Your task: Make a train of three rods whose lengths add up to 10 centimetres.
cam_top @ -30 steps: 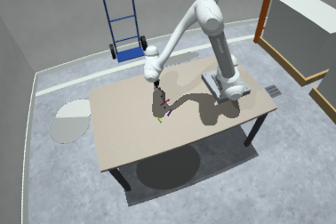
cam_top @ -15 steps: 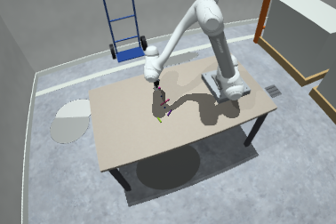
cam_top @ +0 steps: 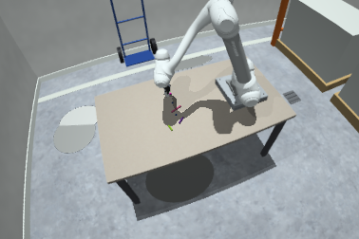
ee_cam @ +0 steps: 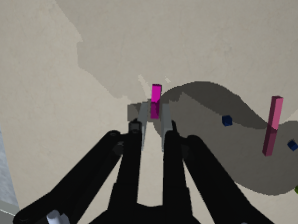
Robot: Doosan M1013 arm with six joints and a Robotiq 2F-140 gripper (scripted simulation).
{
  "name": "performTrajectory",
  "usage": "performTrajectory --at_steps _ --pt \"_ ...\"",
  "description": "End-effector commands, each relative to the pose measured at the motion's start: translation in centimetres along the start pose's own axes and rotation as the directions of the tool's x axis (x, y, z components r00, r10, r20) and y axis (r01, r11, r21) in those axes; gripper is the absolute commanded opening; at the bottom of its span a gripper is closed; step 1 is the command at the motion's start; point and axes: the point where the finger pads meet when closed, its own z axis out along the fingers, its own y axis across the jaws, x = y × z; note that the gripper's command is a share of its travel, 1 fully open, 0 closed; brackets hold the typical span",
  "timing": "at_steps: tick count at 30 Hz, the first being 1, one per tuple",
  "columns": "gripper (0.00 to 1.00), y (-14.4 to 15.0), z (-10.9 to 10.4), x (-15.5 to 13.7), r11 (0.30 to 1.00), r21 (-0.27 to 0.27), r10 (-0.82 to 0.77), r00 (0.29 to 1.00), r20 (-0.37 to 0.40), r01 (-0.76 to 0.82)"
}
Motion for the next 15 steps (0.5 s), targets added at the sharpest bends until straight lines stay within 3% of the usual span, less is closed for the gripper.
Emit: performTrajectory --at_steps 1,15 --pt "0.12 0.0 -0.01 0.0 1.0 0.0 0.0 1.0 0.0 0.0" --pt "0.15 0.0 -0.17 0.0 1.0 0.0 0.0 1.0 0.0 0.0"
